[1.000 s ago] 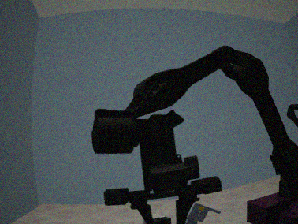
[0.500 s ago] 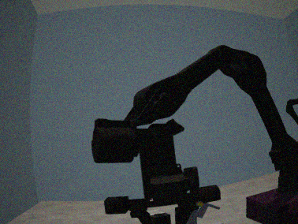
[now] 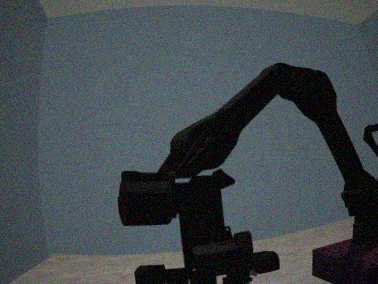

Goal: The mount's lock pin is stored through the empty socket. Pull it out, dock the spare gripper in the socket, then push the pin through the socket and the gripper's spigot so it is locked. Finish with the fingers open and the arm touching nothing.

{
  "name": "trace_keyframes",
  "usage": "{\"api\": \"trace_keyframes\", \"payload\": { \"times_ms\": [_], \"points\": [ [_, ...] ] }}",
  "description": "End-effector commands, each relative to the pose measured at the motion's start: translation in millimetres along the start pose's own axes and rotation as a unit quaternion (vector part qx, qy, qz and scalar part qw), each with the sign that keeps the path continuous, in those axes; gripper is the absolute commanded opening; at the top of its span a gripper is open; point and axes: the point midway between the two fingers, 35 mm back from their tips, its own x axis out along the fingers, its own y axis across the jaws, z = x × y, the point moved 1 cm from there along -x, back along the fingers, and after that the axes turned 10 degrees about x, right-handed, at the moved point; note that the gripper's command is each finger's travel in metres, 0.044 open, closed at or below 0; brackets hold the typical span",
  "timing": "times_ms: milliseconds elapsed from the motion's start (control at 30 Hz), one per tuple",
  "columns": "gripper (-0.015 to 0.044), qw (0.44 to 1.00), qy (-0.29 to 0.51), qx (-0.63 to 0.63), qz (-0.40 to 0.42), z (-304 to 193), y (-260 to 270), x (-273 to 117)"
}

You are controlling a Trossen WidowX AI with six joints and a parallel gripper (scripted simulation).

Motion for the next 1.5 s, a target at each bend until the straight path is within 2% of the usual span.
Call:
{"api": "trace_keyframes", "payload": {
  "times_ms": [0,267,500,833,1467],
  "points": [
    [0.0180,1.000,0.002,0.002,0.001,-2,0,9],
    [0.0180,1.000,0.002,0.002,0.001,-3,1,13],
    [0.0000,1.000,0.002,0.002,0.001,-3,1,13],
    [0.0000,1.000,0.002,0.002,0.001,-3,1,11],
    [0.0000,1.000,0.008,0.004,0.016,-1,6,-16]
  ]
}}
